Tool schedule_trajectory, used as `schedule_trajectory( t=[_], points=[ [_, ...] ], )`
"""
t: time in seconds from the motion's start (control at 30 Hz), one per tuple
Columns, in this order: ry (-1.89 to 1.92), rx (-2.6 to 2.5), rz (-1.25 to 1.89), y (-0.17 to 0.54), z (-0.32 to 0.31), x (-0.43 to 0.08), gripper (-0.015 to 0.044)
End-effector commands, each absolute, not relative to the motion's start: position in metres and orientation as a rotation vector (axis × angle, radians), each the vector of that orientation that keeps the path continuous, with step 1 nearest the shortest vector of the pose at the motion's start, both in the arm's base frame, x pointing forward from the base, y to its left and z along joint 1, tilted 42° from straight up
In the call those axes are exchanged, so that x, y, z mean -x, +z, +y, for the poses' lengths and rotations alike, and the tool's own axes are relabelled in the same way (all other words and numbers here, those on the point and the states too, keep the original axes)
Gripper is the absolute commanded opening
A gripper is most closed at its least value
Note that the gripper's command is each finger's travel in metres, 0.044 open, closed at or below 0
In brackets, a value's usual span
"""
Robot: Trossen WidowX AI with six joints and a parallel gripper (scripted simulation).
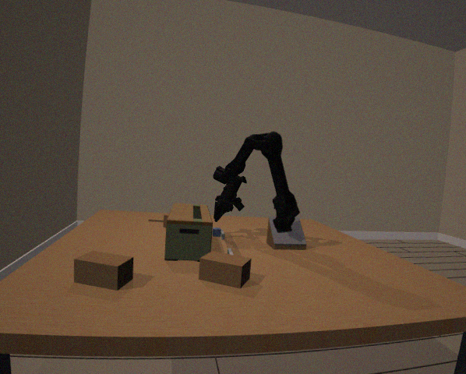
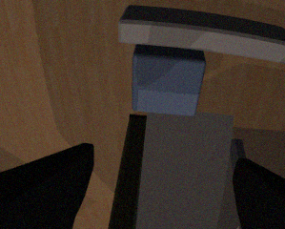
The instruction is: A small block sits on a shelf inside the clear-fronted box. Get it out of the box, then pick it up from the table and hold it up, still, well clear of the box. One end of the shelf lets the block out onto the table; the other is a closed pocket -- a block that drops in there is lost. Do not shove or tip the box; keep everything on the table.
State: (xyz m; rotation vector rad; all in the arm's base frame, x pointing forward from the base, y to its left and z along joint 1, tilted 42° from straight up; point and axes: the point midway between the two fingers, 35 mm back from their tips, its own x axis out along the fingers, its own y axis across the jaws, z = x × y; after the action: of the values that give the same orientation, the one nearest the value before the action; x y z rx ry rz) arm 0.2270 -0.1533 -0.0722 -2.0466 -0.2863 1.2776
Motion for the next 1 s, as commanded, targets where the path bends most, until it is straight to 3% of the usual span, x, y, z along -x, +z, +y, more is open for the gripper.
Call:
schedule_trajectory(
  t=[0.0,0.97],
  points=[
    [1.264,2.058,-0.276,-0.075,-0.153,-0.229,0.0285],
    [1.263,2.057,-0.276,-0.11,-0.124,-0.235,0.0285]
  ],
)
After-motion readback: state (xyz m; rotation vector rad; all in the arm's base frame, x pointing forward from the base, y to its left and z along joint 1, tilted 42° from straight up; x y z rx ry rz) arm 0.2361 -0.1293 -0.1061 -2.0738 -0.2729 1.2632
